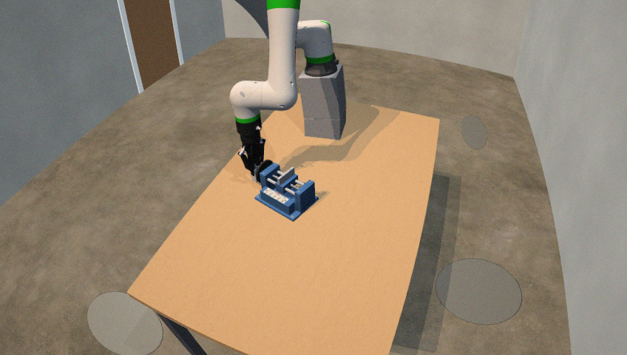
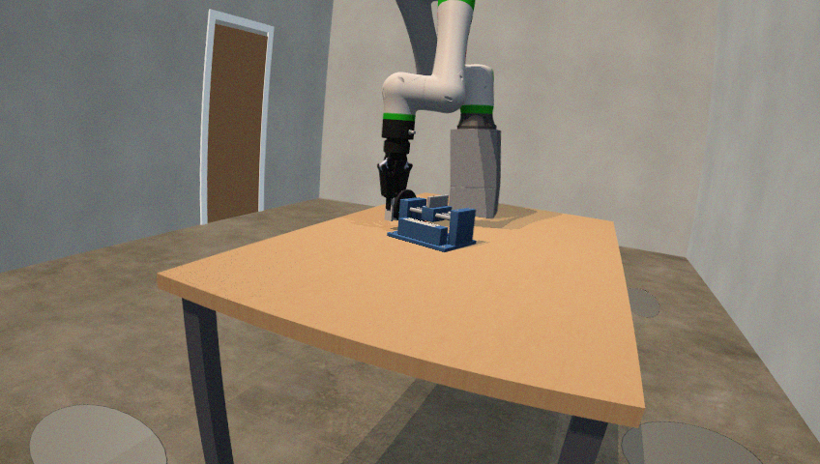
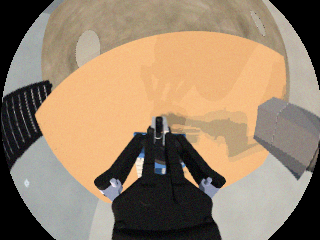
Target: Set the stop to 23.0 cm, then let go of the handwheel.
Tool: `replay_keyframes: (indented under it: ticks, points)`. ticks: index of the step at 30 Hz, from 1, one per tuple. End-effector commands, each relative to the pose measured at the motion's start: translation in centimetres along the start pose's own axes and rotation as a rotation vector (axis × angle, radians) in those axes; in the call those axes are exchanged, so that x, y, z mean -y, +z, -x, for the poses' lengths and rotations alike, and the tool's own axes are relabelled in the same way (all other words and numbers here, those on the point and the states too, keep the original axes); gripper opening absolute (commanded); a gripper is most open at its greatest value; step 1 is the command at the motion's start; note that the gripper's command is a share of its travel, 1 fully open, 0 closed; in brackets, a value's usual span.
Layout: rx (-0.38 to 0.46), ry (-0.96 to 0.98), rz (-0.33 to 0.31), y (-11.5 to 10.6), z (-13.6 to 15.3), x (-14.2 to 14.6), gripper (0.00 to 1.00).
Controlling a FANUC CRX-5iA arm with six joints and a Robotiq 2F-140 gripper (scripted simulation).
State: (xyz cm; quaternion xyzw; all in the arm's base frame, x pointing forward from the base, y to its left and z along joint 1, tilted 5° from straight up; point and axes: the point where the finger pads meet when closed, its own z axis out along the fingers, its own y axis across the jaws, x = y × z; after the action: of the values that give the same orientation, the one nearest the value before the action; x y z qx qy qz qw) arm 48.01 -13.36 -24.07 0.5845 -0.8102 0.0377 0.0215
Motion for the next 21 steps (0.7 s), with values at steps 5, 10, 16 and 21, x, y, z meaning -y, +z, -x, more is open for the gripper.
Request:
replay_keyframes:
  ticks: [5,10,16,21]
  points:
    - [0.0,0.0,0.001,-1.1,0.0,1.1,0.04]
    - [0.0,0.0,0.001,-2.7,0.0,1.6,0.04]
    - [0.0,0.0,0.001,-4.2,0.0,1.4,0.04]
    - [0.0,0.0,0.001,-4.9,0.0,1.1,0.04]
